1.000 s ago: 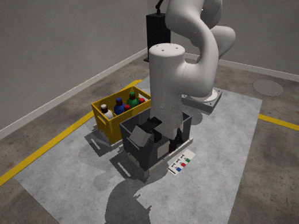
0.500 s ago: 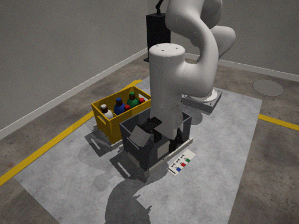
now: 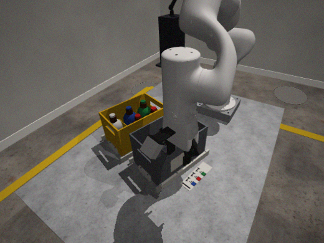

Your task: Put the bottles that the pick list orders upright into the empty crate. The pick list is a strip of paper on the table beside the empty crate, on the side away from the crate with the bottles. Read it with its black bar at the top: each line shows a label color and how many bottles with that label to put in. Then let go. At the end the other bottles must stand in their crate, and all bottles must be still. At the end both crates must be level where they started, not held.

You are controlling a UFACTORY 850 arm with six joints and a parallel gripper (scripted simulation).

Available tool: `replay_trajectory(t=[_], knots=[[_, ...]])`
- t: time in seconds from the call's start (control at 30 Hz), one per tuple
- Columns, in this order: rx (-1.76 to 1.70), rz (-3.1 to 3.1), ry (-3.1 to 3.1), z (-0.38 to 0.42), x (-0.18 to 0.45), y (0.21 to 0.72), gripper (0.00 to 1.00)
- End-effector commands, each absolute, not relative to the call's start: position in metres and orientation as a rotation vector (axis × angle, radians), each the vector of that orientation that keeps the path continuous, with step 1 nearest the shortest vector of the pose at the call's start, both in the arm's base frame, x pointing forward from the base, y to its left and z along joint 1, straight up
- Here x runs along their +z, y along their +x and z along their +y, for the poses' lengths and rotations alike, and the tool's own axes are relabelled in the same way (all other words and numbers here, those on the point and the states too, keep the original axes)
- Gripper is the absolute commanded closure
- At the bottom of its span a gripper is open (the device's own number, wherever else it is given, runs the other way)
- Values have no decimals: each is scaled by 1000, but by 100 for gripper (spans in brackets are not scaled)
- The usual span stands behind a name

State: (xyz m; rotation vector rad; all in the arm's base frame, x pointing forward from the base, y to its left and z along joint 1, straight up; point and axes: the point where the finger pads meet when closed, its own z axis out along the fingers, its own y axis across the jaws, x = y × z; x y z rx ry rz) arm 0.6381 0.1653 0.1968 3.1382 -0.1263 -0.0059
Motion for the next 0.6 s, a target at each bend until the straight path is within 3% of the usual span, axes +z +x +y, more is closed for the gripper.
replay_trajectory(t=[0.0,0.57], knots=[[-2,-179,3136,161,199,638,35],[-2,-273,3129,88,215,627,35]])
